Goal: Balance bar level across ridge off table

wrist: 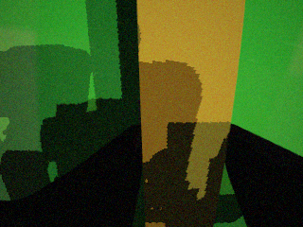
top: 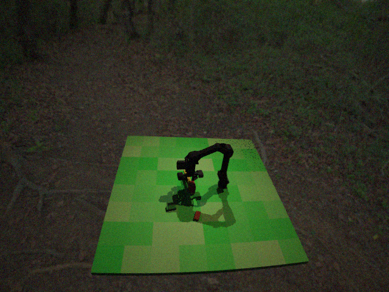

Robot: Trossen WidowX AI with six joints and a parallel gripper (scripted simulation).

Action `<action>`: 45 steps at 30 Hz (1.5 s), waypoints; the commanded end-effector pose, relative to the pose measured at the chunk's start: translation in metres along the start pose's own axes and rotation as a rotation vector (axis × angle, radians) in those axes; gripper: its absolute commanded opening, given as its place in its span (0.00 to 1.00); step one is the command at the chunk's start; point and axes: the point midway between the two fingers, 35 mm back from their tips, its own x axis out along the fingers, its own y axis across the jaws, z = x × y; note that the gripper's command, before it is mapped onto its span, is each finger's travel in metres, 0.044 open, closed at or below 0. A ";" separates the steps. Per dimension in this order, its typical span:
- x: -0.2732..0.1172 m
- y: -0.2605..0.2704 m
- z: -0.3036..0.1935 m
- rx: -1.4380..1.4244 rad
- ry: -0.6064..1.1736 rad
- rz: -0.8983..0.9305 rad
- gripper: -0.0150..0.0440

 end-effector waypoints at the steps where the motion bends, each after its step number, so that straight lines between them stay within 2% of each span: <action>1: 0.000 0.000 0.000 0.000 0.000 0.000 0.54; 42: 0.000 0.000 0.000 0.000 0.000 0.000 0.57; 45: 0.000 0.000 0.000 0.000 0.000 0.000 0.70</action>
